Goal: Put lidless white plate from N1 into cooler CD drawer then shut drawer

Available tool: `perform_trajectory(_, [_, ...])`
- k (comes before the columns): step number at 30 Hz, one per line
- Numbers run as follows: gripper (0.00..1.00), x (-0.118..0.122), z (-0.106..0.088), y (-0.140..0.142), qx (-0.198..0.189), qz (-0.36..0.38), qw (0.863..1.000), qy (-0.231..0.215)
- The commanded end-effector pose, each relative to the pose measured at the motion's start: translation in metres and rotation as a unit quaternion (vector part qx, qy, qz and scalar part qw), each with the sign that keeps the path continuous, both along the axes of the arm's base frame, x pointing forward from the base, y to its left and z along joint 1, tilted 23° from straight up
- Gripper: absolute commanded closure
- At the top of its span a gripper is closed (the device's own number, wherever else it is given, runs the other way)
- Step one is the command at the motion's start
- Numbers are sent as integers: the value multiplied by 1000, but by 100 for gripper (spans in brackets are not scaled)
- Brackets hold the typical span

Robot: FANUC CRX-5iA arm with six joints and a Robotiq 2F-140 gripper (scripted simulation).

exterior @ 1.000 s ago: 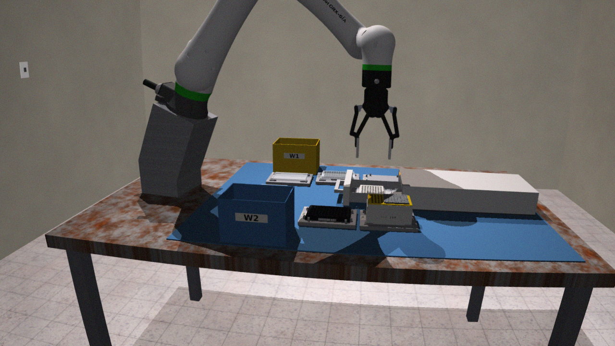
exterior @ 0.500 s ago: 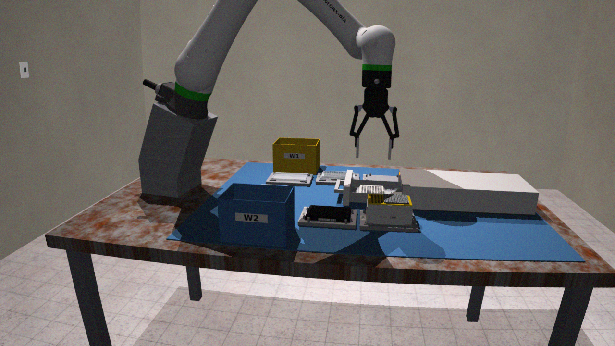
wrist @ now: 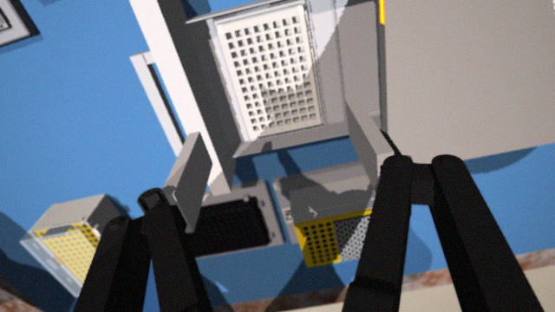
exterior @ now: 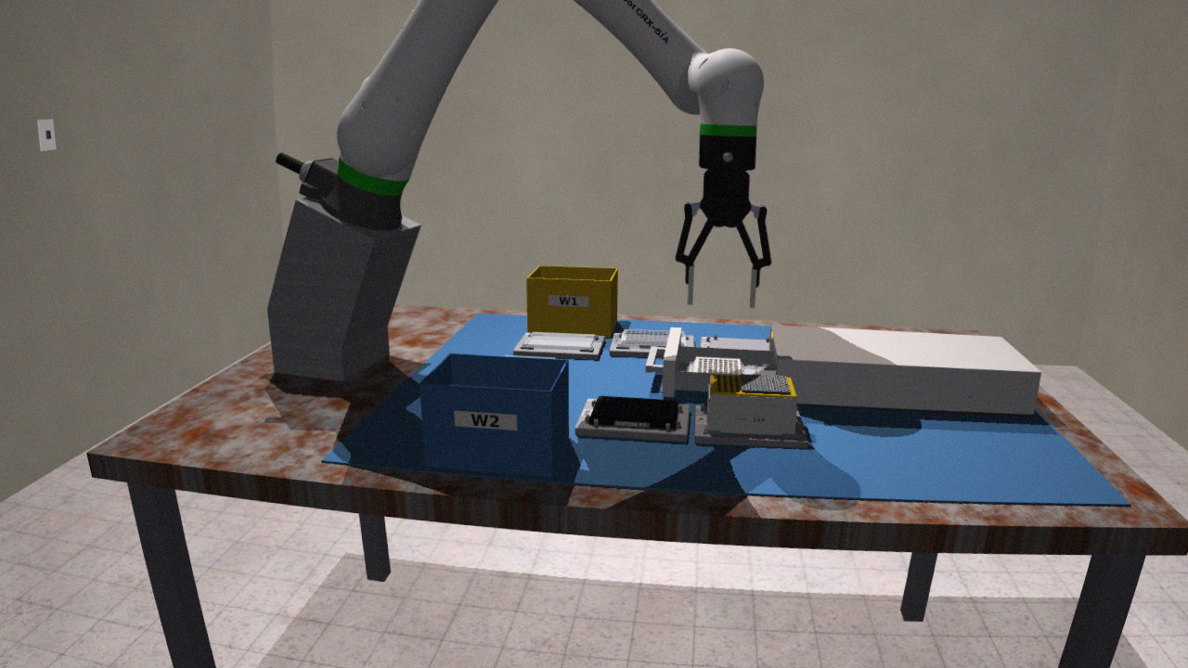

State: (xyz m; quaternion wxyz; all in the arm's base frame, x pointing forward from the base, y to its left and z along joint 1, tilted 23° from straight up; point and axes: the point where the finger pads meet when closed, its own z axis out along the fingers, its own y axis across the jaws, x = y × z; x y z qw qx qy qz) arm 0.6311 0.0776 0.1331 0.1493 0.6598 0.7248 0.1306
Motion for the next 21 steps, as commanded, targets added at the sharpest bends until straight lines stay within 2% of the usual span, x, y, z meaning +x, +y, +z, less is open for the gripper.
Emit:
perform_trajectory(1, [34, 0, 0, 0, 0, 0, 1000, 0])
perform_trajectory(11, [36, -19, -13, -2, 0, 0, 1000, 0])
perform_trajectory(21, [41, -51, -37, -6, 0, 0, 1000, 0])
